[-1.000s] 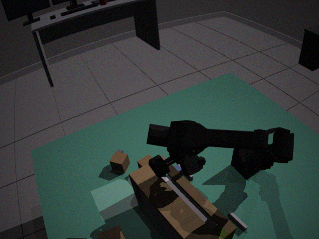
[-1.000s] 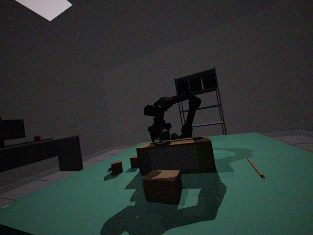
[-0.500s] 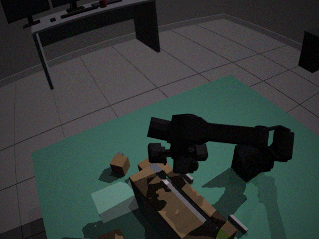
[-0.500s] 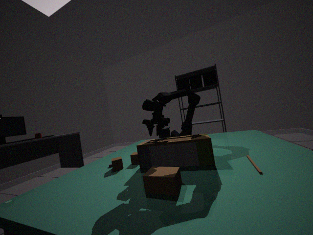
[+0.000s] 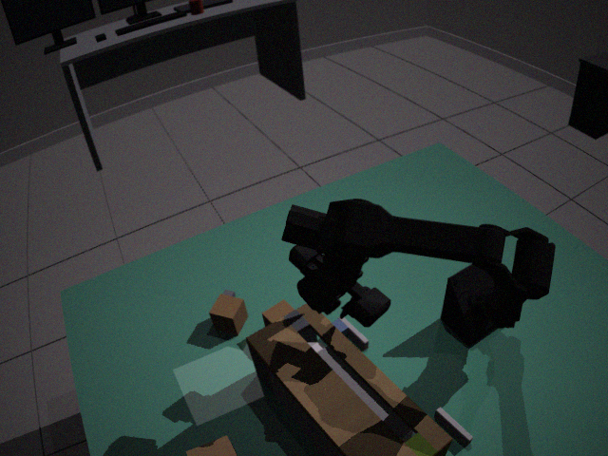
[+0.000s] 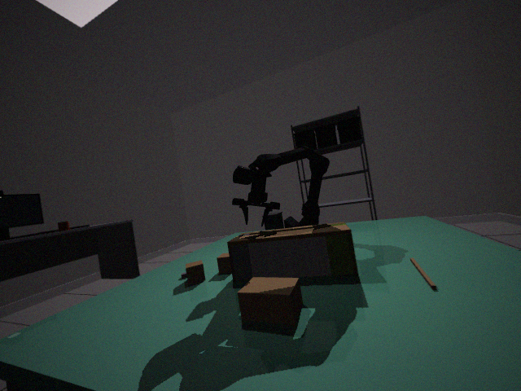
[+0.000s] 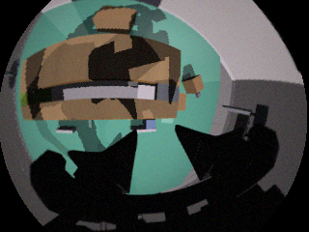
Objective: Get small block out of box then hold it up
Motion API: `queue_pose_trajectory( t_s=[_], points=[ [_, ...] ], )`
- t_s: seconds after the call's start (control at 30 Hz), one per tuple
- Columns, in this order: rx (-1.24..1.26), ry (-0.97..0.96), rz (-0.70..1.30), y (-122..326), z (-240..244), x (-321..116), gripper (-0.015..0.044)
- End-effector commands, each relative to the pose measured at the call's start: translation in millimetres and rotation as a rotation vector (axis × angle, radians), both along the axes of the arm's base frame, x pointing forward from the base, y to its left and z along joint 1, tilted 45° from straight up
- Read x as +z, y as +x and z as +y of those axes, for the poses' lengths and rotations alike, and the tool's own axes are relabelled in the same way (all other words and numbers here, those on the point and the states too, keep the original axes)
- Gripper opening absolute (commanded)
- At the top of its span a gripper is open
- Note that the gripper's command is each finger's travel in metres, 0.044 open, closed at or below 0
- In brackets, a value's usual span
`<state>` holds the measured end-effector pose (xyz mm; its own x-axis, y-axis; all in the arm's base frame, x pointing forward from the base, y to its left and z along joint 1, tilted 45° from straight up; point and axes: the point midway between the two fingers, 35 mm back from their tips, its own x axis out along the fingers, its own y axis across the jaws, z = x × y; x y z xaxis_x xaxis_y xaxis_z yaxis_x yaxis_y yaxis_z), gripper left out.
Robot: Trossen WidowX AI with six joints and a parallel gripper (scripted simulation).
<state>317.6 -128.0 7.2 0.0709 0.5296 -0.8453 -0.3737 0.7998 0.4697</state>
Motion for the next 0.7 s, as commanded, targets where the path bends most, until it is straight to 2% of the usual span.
queue_pose_trajectory(
  t_s=[0.0,0.67],
  points=[
    [-0.791,0.189,0.488,-7,-11,-9,0.0285],
    [-1.711,0.438,1.221,-14,-26,-17,0.0285]
  ],
)
